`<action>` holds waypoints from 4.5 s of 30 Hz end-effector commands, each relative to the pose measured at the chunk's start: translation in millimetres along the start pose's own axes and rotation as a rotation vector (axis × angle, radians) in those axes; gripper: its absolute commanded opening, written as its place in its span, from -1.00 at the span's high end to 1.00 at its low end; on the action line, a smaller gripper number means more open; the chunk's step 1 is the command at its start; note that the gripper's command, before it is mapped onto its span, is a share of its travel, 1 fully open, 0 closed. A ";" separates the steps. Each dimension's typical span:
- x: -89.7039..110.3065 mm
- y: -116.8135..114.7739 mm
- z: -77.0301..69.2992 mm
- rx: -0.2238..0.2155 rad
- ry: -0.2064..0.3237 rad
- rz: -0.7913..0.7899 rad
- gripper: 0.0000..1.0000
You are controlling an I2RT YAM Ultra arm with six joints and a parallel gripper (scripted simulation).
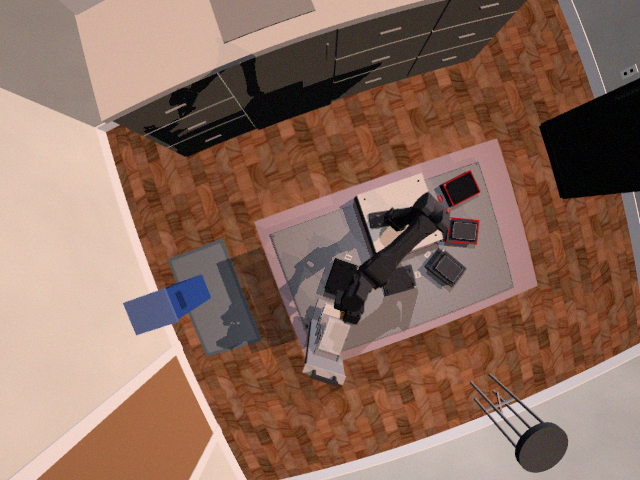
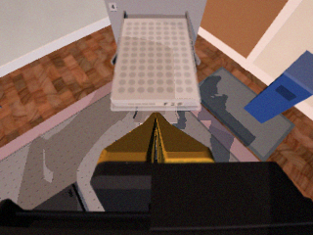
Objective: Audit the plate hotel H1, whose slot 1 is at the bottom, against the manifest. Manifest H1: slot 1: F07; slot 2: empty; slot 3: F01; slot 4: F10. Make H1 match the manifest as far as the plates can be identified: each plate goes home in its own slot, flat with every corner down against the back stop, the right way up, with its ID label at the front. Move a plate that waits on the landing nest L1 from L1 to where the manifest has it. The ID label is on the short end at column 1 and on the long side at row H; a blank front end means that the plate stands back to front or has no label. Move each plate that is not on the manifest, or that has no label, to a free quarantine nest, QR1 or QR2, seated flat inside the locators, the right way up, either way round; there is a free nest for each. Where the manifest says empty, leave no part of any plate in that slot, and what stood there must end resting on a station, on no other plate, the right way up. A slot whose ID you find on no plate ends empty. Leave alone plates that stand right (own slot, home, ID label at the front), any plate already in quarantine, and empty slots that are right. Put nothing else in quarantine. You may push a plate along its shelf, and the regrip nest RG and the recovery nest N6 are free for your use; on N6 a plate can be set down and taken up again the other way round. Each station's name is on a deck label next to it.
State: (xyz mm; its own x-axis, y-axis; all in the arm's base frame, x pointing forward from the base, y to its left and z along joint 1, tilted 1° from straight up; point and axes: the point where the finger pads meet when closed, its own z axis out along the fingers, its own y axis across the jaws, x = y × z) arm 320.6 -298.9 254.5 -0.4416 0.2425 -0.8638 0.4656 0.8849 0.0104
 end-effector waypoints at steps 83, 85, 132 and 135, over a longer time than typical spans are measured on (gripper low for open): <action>-28.7 0.0 36.8 0.002 -0.015 -0.001 1.00; -28.7 0.0 36.8 0.002 -0.015 -0.001 1.00; -12.1 0.0 8.0 0.002 -0.014 -0.002 1.00; -11.3 0.0 6.5 0.002 -0.014 -0.002 1.00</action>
State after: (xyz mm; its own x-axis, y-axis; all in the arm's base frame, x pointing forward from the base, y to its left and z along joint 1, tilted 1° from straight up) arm 331.9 -306.9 256.0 -0.4347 0.2455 -0.8665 0.4744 0.8803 0.0115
